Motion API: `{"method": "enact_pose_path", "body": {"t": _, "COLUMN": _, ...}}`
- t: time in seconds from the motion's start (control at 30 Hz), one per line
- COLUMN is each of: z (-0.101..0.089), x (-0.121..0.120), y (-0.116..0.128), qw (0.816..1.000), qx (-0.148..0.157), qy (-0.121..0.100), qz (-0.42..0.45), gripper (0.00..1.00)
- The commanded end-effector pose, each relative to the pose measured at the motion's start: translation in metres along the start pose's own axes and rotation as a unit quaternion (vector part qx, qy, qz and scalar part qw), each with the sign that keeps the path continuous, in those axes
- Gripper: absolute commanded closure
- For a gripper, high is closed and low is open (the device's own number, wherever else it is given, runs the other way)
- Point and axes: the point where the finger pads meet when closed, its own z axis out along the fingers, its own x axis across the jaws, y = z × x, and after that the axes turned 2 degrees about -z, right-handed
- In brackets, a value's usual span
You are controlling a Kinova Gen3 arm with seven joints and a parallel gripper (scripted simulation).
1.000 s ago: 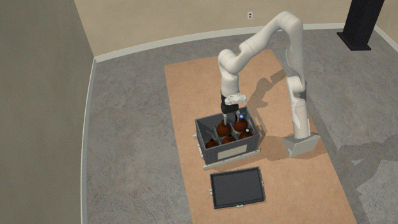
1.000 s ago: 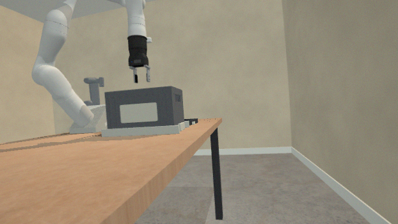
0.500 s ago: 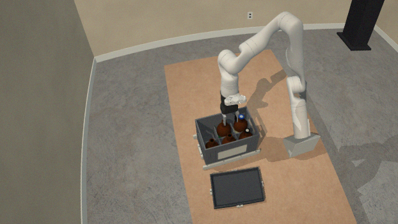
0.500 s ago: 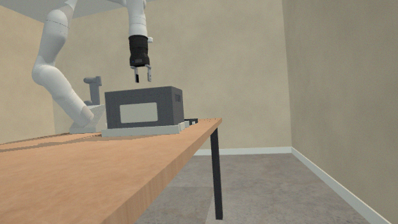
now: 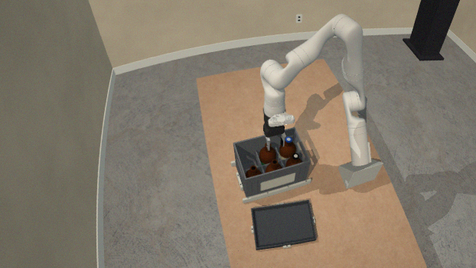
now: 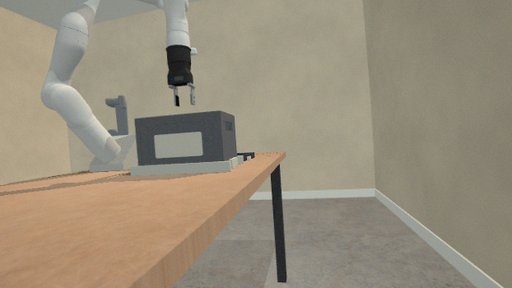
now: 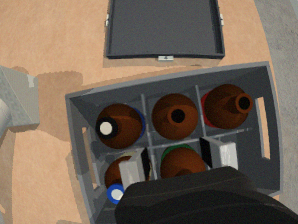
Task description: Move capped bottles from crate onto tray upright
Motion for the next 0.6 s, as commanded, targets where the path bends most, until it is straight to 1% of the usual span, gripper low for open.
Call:
{"method": "enact_pose_path", "body": {"t": 0.0, "z": -0.0010, "x": 0.0023, "y": -0.0044, "qw": 1.000, "qx": 0.004, "qy": 0.001, "qz": 0.004, "gripper": 0.00}}
{"method": "enact_pose_path", "body": {"t": 0.03, "z": -0.0006, "x": 0.0005, "y": -0.0004, "qw": 1.000, "qx": 0.000, "qy": 0.001, "qz": 0.000, "gripper": 0.00}}
{"method": "enact_pose_path", "body": {"t": 0.57, "z": -0.0006, "x": 0.0005, "y": -0.0004, "qw": 1.000, "qx": 0.000, "qy": 0.001, "qz": 0.000, "gripper": 0.00}}
